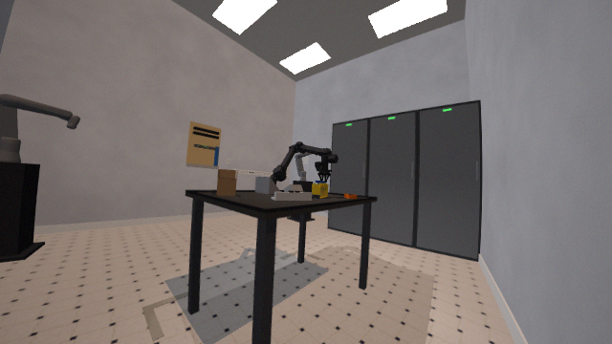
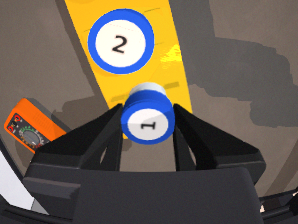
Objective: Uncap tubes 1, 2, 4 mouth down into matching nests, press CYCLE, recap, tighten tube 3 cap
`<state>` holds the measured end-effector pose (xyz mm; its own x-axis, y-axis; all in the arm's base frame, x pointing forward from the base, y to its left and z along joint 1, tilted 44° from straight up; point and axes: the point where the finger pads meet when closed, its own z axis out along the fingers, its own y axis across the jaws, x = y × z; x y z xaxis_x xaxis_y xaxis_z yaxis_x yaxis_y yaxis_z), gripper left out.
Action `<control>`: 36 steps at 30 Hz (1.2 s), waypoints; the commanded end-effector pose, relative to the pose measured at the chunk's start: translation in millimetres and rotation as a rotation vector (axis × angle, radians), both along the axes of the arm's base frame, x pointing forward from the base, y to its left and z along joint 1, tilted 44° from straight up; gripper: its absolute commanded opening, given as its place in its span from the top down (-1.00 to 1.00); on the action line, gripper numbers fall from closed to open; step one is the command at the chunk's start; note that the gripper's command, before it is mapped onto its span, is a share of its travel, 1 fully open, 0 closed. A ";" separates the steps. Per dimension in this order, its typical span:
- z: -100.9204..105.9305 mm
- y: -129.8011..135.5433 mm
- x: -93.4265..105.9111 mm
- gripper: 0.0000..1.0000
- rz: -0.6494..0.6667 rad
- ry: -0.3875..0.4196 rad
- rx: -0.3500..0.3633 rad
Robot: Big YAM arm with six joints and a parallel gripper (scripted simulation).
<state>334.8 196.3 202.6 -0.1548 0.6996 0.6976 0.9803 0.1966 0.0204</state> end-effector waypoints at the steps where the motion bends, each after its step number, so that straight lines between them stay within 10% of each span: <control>1: 10.1 -0.8 7.1 1.00 -0.007 -0.022 0.005; 8: 10.1 -0.8 7.1 1.00 -0.007 -0.022 0.005; 36: 16.3 -5.7 13.7 1.00 0.876 -0.887 0.140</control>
